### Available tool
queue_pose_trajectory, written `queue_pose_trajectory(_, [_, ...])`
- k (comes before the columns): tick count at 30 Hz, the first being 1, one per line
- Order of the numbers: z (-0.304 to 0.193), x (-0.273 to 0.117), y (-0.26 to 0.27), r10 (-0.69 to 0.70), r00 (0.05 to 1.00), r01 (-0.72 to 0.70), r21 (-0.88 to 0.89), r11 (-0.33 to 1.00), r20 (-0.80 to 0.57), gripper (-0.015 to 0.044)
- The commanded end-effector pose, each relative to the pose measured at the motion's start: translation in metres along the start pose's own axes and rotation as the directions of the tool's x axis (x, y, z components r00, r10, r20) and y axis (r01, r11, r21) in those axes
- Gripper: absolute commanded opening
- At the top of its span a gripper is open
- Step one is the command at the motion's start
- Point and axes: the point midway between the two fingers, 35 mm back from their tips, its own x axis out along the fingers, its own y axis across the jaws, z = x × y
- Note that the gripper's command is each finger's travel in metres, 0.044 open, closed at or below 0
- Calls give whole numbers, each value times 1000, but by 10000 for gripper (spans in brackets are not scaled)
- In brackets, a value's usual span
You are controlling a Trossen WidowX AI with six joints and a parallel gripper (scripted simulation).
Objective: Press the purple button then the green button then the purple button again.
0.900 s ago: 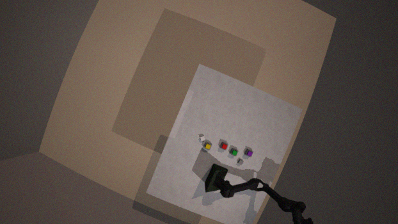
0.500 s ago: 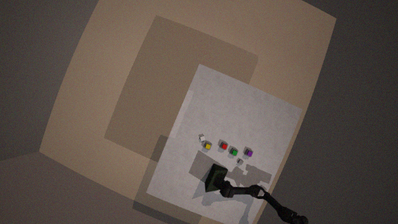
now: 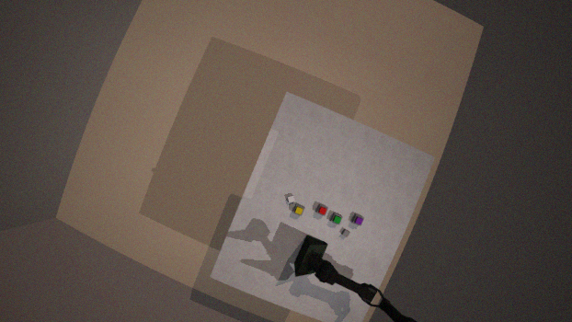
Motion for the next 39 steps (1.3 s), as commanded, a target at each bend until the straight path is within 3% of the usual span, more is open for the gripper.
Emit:
queue_pose_trajectory(1, [4, 17, -77, -277, 960, 279, -18, 960, 49, 400])
queue_pose_trajectory(5, [10, 15, -143, -500, 862, 503, -25, 864, 88, 400])
queue_pose_trajectory(10, [19, -7, -221, -738, 664, 745, -24, 666, 122, 400])
queue_pose_trajectory(16, [26, -62, -303, -933, 334, 942, -15, 335, 132, 400])
queue_pose_trajectory(21, [28, -127, -354, -995, 12, 1000, -14, 11, 102, 400])
queue_pose_trajectory(25, [25, -187, -381, -966, -252, 967, -29, -253, 51, 400])
queue_pose_trajectory(30, [15, -267, -395, -830, -556, 830, -85, -552, -47, 400])
queue_pose_trajectory(35, [-3, -347, -387, -585, -792, 611, -202, -766, -176, 400])
queue_pose_trajectory(39, [-22, -406, -364, -322, -902, 412, -351, -841, -288, 400])
